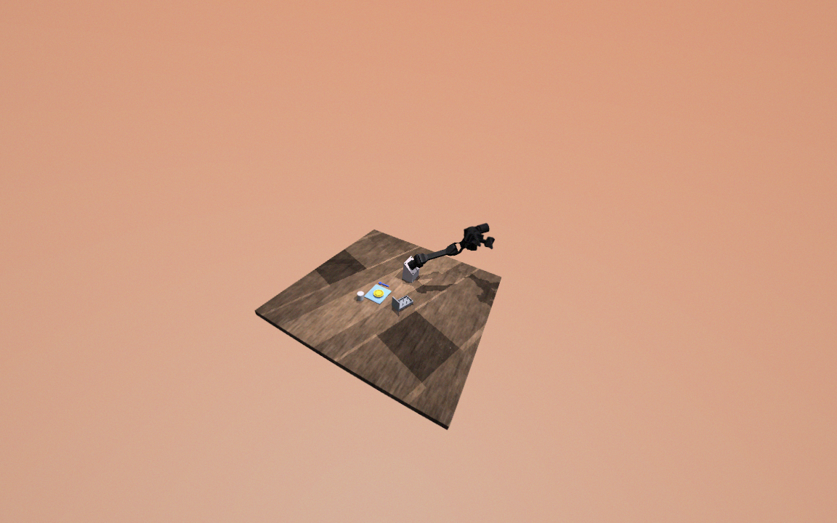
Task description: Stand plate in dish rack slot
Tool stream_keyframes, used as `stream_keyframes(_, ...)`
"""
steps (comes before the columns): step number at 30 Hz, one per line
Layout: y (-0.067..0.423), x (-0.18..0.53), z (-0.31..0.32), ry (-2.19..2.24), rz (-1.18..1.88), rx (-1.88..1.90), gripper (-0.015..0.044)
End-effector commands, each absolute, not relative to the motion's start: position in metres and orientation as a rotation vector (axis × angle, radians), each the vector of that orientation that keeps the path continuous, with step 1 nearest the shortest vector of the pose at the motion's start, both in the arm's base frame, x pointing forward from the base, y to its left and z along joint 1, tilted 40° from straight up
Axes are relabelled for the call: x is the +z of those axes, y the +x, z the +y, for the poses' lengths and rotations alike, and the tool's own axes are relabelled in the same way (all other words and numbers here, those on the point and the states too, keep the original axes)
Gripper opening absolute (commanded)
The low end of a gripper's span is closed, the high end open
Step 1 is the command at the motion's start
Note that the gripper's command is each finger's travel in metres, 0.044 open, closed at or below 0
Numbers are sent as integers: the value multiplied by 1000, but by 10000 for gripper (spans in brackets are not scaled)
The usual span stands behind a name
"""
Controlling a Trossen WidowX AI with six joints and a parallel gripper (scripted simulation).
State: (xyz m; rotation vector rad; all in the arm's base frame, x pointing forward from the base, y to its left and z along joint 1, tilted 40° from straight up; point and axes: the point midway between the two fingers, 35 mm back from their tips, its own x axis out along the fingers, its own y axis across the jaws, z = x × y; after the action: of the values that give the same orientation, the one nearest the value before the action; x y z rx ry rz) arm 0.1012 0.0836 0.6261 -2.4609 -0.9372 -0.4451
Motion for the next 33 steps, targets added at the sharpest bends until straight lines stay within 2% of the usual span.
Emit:
stream_keyframes(1, 134, 617, 66, -2381, -855, -342, 400)
stream_keyframes(16, 230, 570, 14, -2062, -603, -32, 400)
stream_keyframes(33, 324, 469, -49, -1680, -217, 269, 400)
